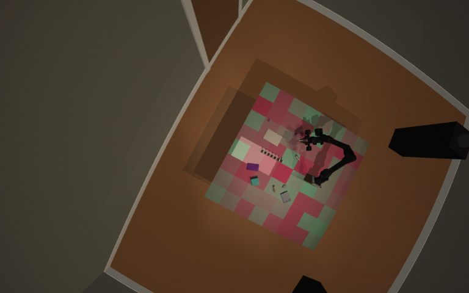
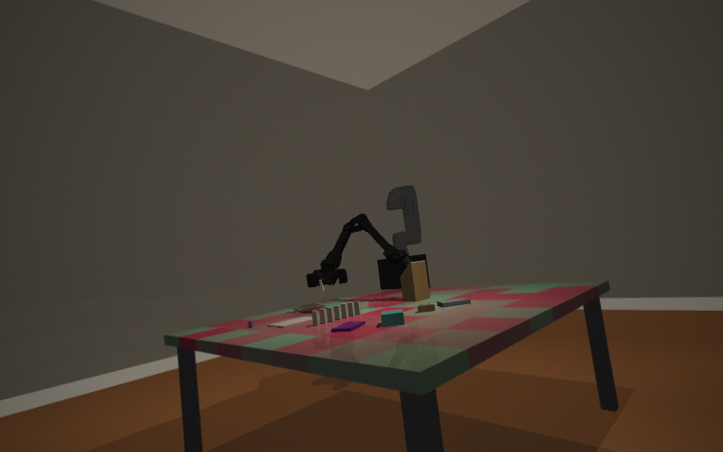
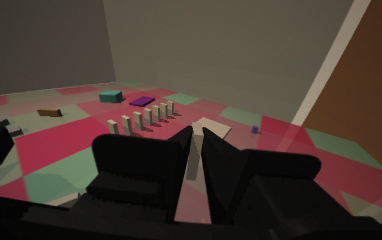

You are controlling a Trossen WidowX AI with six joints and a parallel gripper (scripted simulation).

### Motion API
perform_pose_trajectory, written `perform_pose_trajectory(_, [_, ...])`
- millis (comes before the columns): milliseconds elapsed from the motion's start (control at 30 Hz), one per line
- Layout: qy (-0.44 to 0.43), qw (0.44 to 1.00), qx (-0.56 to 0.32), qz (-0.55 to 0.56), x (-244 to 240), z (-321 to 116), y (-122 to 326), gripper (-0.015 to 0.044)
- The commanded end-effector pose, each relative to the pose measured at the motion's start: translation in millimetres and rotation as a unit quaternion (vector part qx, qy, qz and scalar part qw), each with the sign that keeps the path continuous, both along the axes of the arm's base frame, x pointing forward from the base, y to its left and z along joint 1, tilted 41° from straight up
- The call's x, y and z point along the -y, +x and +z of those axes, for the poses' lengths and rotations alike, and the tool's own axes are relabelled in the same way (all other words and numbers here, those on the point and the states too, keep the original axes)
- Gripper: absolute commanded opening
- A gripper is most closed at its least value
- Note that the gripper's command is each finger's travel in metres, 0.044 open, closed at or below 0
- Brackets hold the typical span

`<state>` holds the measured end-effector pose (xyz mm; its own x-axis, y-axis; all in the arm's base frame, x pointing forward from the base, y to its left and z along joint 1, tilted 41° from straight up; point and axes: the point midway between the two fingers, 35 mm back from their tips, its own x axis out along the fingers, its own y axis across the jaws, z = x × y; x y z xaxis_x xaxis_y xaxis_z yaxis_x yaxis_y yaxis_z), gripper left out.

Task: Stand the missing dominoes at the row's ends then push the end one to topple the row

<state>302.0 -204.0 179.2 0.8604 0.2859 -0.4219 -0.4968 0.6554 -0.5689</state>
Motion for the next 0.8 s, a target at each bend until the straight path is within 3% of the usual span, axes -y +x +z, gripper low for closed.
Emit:
perform_pose_trajectory(0, [-0.002,1.000,0.002,0.000,14.7,-12.5,3.3,0.0028])
perform_pose_trajectory(500, [-0.003,1.000,0.002,0.002,52.6,-63.7,4.9,0.0028])
perform_pose_trajectory(767, [-0.003,1.000,0.003,0.002,54.1,-66.2,4.9,0.0028])
